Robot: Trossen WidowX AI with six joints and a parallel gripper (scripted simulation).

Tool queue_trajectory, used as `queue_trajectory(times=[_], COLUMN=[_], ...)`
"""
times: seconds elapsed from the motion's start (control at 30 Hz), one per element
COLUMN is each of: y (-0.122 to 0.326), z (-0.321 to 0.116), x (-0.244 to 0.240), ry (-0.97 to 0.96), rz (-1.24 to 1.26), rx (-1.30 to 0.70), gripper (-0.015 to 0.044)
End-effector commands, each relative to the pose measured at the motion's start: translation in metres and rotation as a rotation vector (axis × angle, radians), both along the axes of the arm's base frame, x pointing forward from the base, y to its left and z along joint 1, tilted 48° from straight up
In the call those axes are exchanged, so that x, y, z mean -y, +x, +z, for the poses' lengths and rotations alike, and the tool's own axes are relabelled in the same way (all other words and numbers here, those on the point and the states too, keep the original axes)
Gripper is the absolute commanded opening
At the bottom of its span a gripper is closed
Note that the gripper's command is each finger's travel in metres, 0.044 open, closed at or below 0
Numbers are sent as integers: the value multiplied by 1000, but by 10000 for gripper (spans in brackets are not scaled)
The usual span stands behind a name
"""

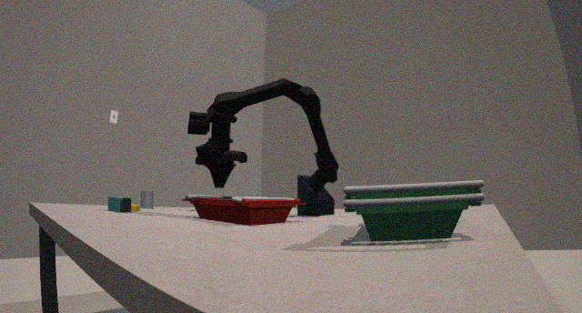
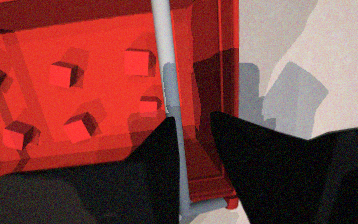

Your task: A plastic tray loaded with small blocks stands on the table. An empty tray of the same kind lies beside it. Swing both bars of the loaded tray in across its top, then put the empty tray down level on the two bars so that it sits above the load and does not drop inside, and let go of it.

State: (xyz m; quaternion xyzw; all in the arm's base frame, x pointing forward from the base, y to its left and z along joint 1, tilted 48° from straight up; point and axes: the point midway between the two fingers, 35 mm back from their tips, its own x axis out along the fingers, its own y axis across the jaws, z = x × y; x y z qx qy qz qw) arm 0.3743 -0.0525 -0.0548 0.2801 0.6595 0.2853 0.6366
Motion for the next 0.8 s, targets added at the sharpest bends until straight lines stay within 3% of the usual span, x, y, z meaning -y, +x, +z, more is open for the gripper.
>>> queue_trajectory(times=[0.0,0.43,0.57,0.77], y=[0,0,0,0], z=[-1,-1,-1,-1], x=[-1,-1,-1,-1], ry=[1,1,1,1], rz=[0,0,0,0], rx=[-3,-3,-3,-3], gripper=[89,89,0,0])
